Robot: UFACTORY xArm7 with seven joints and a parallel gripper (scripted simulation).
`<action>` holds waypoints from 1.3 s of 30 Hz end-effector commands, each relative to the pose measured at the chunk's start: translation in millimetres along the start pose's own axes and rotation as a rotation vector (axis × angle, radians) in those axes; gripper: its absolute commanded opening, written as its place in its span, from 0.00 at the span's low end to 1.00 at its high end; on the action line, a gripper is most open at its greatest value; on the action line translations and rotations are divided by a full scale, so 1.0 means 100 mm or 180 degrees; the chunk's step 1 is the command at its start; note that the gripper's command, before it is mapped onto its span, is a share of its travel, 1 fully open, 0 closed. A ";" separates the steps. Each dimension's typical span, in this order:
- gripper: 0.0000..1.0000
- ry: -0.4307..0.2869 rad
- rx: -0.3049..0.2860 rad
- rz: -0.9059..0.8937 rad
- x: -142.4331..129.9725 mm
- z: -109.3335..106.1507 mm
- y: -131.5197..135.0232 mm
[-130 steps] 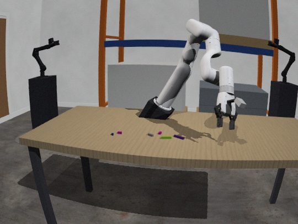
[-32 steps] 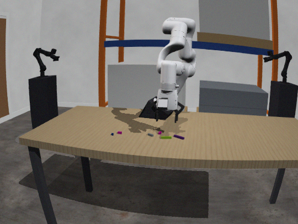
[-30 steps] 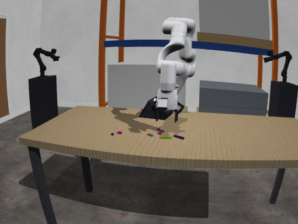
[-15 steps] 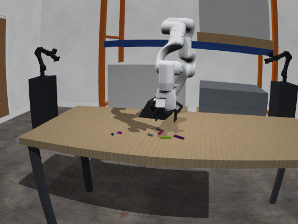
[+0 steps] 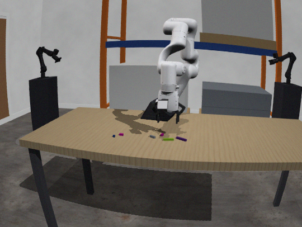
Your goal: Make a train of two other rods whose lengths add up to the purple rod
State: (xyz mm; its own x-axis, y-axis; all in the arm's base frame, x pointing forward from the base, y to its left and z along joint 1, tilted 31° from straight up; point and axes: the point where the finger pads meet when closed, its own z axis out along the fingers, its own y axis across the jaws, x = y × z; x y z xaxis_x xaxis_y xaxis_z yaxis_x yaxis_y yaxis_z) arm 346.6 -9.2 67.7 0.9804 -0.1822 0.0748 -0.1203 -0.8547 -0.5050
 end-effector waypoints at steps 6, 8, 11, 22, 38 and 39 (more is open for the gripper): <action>1.00 0.0009 -0.0002 0.0001 0.01 -0.01 0.00; 1.00 0.0009 -0.0002 0.0001 0.01 -0.01 0.00; 1.00 0.0009 -0.0002 0.0001 0.01 -0.01 0.00; 1.00 0.0009 -0.0002 0.0001 0.01 -0.01 0.00; 1.00 0.0009 -0.0002 0.0001 0.01 -0.01 0.00; 1.00 0.0009 -0.0002 0.0001 0.01 -0.01 0.00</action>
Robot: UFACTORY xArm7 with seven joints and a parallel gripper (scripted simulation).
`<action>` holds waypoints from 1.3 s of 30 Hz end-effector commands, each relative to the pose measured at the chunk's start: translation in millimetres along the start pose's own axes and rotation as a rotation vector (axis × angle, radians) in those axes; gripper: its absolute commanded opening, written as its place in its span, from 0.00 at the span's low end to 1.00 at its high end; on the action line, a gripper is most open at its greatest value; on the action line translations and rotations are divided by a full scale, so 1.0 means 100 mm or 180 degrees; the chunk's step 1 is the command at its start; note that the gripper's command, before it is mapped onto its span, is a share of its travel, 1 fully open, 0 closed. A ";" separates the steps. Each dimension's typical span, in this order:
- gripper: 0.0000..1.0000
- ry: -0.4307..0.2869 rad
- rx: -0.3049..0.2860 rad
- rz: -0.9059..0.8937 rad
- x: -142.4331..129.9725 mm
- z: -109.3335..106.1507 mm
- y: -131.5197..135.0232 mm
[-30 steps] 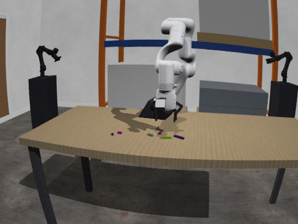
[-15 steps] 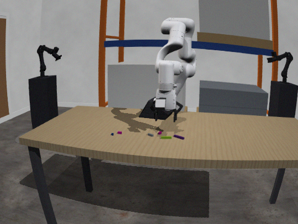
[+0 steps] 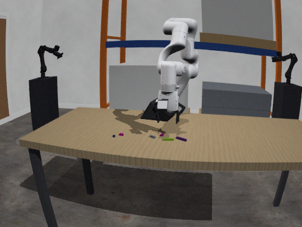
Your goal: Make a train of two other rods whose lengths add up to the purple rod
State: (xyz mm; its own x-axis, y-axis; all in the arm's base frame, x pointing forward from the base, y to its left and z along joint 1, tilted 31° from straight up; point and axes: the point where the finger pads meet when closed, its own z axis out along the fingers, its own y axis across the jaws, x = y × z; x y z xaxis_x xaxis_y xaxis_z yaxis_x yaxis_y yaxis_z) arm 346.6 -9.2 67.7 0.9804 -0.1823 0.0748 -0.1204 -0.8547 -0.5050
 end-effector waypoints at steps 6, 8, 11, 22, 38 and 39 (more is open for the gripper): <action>1.00 0.0009 -0.0002 0.0001 0.01 -0.01 0.00; 1.00 0.0009 -0.0002 0.0001 0.01 -0.01 0.00; 1.00 0.0009 -0.0002 0.0001 0.01 -0.01 0.00; 1.00 0.0009 -0.0002 0.0001 0.01 -0.01 0.00; 1.00 0.0154 0.0057 -0.0682 0.25 -0.18 0.36; 1.00 0.0164 0.0059 -0.0749 0.26 -0.19 0.41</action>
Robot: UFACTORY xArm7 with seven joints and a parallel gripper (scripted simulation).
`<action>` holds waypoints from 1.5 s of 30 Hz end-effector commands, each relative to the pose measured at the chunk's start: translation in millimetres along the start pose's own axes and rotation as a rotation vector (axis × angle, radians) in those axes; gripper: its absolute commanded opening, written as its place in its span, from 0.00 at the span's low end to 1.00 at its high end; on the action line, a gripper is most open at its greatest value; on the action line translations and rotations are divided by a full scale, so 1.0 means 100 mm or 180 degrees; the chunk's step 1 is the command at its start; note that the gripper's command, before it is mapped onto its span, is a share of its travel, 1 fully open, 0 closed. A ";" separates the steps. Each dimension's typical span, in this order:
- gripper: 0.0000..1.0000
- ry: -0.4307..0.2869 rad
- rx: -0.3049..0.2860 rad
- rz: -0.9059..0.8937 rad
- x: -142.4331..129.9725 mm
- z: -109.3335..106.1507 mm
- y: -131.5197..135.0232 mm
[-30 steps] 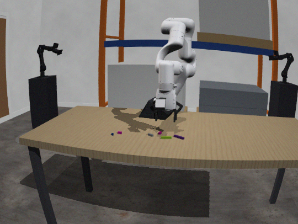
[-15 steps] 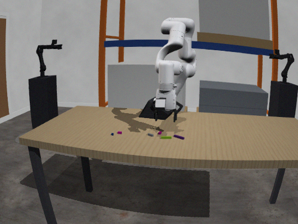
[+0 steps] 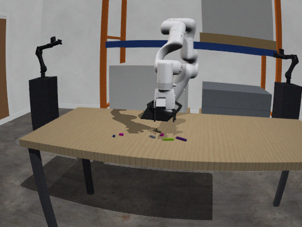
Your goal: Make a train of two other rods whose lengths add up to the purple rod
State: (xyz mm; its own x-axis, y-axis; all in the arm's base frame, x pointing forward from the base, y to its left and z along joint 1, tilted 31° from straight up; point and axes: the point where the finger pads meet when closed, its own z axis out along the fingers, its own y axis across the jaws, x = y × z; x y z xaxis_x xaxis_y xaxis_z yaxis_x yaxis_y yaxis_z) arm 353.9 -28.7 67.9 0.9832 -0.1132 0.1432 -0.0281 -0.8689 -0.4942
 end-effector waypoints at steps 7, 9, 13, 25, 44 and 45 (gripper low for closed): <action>1.00 0.0139 0.0061 -0.0950 0.17 -0.14 0.65; 1.00 0.0141 0.0057 -0.1073 0.16 -0.14 0.76; 1.00 0.0132 0.0047 -0.1331 0.13 -0.12 0.99; 1.00 0.0009 0.0027 -0.1982 -0.12 0.02 1.62; 1.00 -0.0066 0.0031 -0.2199 -0.26 0.10 1.84; 1.00 -0.0066 0.0031 -0.2199 -0.26 0.10 1.84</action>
State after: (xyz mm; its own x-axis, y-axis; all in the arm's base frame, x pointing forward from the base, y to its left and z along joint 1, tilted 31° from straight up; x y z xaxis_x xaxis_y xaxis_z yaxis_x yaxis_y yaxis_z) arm 324.6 -178.9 -34.8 0.7787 0.4737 0.4114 0.6074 -0.7334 -0.3053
